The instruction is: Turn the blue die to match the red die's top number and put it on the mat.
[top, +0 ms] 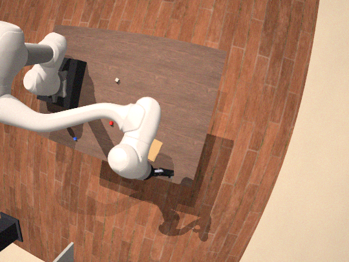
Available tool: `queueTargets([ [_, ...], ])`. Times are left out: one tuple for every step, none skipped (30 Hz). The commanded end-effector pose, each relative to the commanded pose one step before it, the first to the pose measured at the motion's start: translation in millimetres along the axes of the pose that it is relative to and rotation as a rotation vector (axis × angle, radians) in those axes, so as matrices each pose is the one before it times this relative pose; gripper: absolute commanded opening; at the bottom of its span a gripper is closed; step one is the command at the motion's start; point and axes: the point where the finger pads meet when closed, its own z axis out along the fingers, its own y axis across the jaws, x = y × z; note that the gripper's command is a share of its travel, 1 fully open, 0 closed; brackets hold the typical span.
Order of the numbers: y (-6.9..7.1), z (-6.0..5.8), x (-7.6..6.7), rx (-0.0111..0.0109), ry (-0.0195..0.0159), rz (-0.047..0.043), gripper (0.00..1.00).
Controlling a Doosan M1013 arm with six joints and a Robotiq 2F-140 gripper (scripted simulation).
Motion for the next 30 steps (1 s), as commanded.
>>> queueTargets([
  [0.03,-0.17,0.07,0.00018,-0.00003,0.00009,1.0],
  [0.0,0.0,0.0,0.0,0.0,0.0,1.0],
  [0.0,0.0,0.0,0.0,0.0,0.0,1.0],
  [0.0,0.0,0.0,0.0,0.0,0.0,1.0],
  [0.0,0.0,0.0,0.0,0.0,0.0,1.0],
  [0.0,0.0,0.0,0.0,0.0,0.0,1.0],
  [0.0,0.0,0.0,0.0,0.0,0.0,1.0],
  [0.0,0.0,0.0,0.0,0.0,0.0,1.0],
  [0.0,0.0,0.0,0.0,0.0,0.0,1.0],
  [0.0,0.0,0.0,0.0,0.0,0.0,1.0],
  [0.0,0.0,0.0,0.0,0.0,0.0,1.0],
  [0.0,0.0,0.0,0.0,0.0,0.0,1.0],
  [0.0,0.0,0.0,0.0,0.0,0.0,1.0],
  [0.0,0.0,0.0,0.0,0.0,0.0,1.0],
  [0.0,0.0,0.0,0.0,0.0,0.0,1.0],
  [0.0,0.0,0.0,0.0,0.0,0.0,1.0],
  [0.0,0.0,0.0,0.0,0.0,0.0,1.0],
  [0.24,0.08,0.05,-0.00012,-0.00015,0.00046,1.0],
  [1.56,0.52,0.36,-0.0008,-0.00098,0.00303,1.0],
  [3.98,1.32,0.9,-0.00204,-0.0025,0.00773,1.0],
  [7.25,2.39,1.65,-0.00372,-0.00453,0.01413,1.0],
  [11.13,3.63,2.56,-0.00574,-0.00692,0.02182,1.0],
  [15.39,4.95,3.63,-0.008,-0.00949,0.03045,1.0],
  [19.8,6.26,4.85,-0.0104,-0.01208,0.0397,1.0],
  [24.16,7.5,6.21,-0.01285,-0.01454,0.04926,1.0],
  [0.0,0.0,0.0,0.0,0.0,0.0,1.0],
  [28.28,8.58,7.72,-0.01527,-0.01676,0.05888,1.0],
  [0.0,0.0,0.0,0.0,0.0,0.0,1.0],
  [28.23,8.3,8.04,-0.01757,-0.01863,0.06828,1.0],
  [3.62,1.22,1.6,0.0,0.0,0.0,1.0],
])
